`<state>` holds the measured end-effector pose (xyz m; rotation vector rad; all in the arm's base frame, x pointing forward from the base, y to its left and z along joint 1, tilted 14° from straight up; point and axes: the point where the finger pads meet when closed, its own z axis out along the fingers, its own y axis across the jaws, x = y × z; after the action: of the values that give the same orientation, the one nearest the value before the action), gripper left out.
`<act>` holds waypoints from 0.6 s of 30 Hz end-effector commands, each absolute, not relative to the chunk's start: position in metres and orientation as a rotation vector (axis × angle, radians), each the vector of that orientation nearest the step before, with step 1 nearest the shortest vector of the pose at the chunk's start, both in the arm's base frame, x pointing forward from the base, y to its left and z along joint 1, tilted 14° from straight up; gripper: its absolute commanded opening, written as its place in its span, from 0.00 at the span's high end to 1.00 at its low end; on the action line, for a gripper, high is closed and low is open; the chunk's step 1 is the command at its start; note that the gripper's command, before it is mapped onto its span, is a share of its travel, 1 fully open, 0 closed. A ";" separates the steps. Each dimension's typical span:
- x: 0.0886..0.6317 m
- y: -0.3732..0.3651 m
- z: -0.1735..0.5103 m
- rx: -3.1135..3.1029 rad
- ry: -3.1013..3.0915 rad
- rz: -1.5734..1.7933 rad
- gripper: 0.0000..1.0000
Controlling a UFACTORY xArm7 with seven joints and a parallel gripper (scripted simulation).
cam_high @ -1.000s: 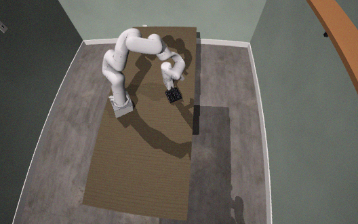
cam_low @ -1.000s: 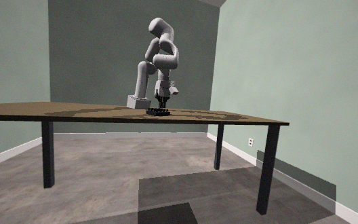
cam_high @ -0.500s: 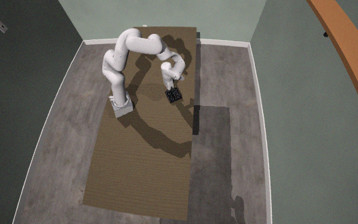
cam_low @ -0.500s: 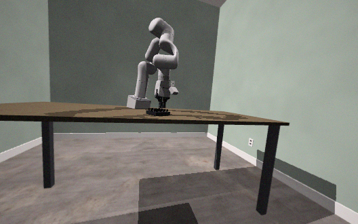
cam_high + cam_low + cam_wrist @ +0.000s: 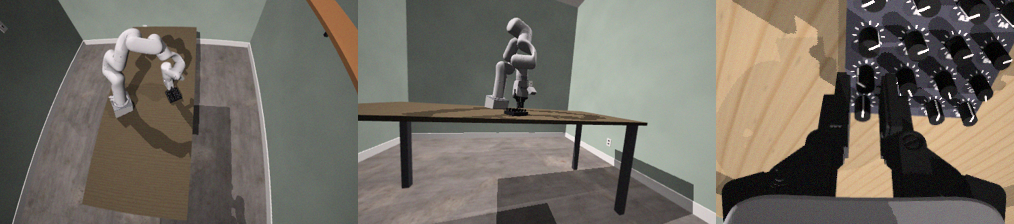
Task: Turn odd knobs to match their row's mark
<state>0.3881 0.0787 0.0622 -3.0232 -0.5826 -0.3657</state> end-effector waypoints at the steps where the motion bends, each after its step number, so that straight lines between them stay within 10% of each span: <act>1: 0.389 0.079 0.063 -3.022 -0.582 -0.369 0.81; 18: 0.390 0.079 0.059 -3.022 -0.582 -0.369 0.81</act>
<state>0.3886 0.0789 0.0602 -3.0233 -0.5826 -0.3658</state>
